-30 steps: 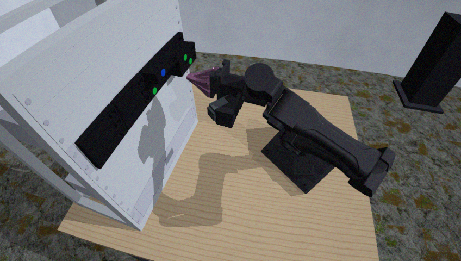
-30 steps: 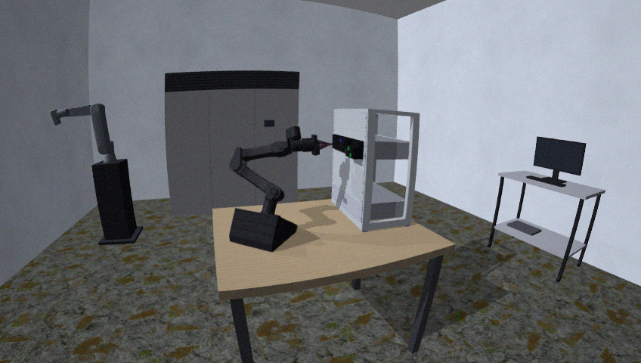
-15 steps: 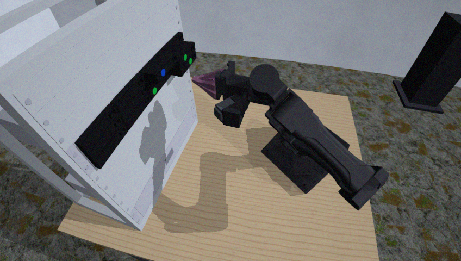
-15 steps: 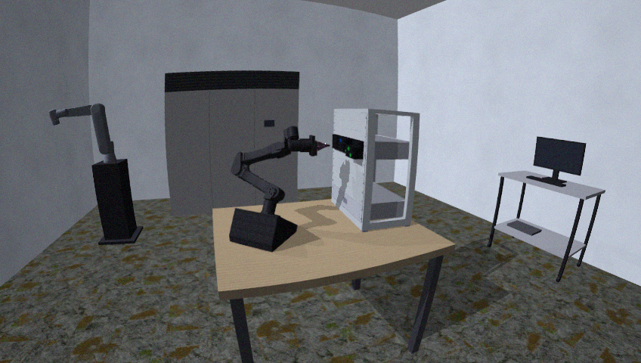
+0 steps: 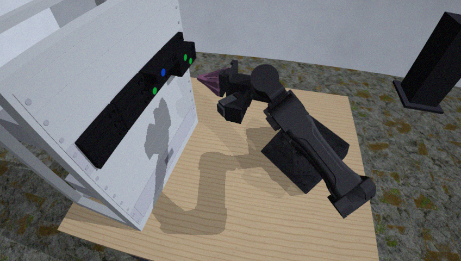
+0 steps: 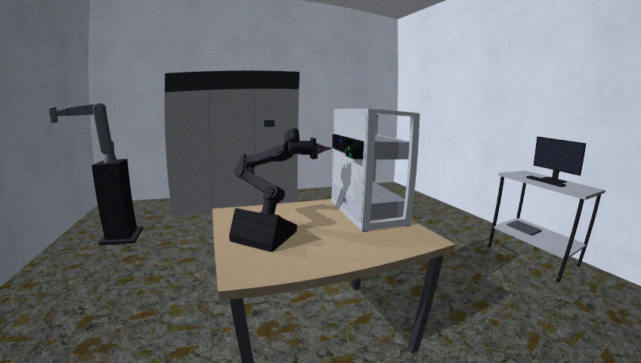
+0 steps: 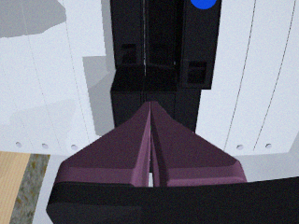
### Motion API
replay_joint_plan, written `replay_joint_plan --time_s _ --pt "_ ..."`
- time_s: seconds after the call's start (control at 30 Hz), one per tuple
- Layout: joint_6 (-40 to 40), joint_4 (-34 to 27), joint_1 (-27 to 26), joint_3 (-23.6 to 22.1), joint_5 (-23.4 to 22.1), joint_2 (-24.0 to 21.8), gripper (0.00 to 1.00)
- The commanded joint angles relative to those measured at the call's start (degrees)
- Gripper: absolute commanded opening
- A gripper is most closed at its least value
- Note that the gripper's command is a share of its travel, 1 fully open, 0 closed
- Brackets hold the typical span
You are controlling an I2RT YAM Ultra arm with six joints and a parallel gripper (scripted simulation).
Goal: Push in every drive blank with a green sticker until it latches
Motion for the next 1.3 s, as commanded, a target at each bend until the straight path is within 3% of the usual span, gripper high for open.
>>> replay_joint_plan --time_s 0.0,0.23,0.3,0.53,0.77,1.1,1.27 --pt "3.1 5.7 -4.4 -2.6 -4.6 1.5 0.0" --pt "7.3 18.9 -13.6 -9.2 -12.6 5.5 0.0" --pt "7.3 18.9 -13.6 -9.2 -12.6 5.5 0.0" --pt "11.1 33.7 -18.4 -14.0 -17.2 12.5 0.0" --pt "13.5 43.7 -20.1 -16.2 -19.1 18.1 0.0" --pt "15.4 48.9 -20.5 -14.6 -18.9 20.5 0.0" --pt "12.1 45.3 -16.1 -13.3 -16.3 21.7 0.0"
